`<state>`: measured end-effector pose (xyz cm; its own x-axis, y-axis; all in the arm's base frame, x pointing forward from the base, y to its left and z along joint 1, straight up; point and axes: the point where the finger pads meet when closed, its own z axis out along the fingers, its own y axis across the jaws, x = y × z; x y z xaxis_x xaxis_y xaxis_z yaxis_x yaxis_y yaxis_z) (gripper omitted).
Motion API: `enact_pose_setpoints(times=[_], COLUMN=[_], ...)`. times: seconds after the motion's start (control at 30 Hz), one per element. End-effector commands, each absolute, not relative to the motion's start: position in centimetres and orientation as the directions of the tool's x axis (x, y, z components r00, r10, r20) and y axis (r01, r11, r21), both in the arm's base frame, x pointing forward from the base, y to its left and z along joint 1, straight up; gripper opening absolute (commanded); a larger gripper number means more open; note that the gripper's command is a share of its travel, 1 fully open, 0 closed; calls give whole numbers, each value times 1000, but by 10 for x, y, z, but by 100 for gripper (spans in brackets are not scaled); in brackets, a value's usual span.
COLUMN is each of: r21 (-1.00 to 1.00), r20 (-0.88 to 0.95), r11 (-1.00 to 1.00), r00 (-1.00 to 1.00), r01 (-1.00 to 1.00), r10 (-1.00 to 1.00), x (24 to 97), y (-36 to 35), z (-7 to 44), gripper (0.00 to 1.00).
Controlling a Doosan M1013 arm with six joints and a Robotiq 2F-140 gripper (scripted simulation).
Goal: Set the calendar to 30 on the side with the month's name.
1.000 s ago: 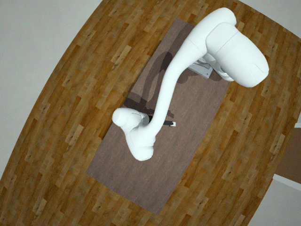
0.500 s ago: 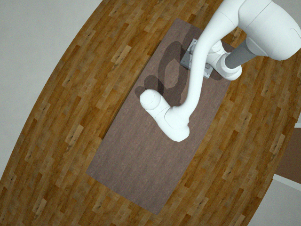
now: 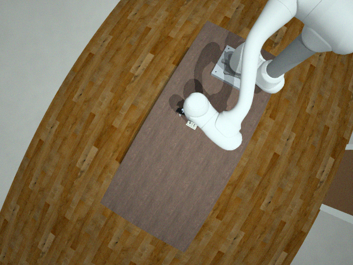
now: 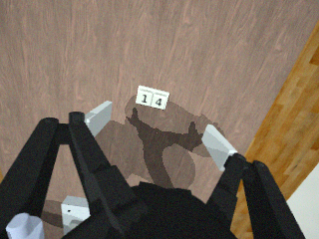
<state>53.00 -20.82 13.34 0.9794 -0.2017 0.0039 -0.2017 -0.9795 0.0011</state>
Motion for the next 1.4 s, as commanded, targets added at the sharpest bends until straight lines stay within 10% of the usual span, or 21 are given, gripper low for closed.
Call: enact_pose_setpoints(times=[0.0, 0.77, 1.37], r21=[1, -1, -3], r20=[4, 4, 2], r11=[-979, -776, -183], r00=[979, 776, 183], r01=[-202, -631, -983], r10=[-202, -631, -983], x=[530, 530, 530], y=[-208, -208, -208], z=[133, 123, 109], gripper=[100, 100, 100])
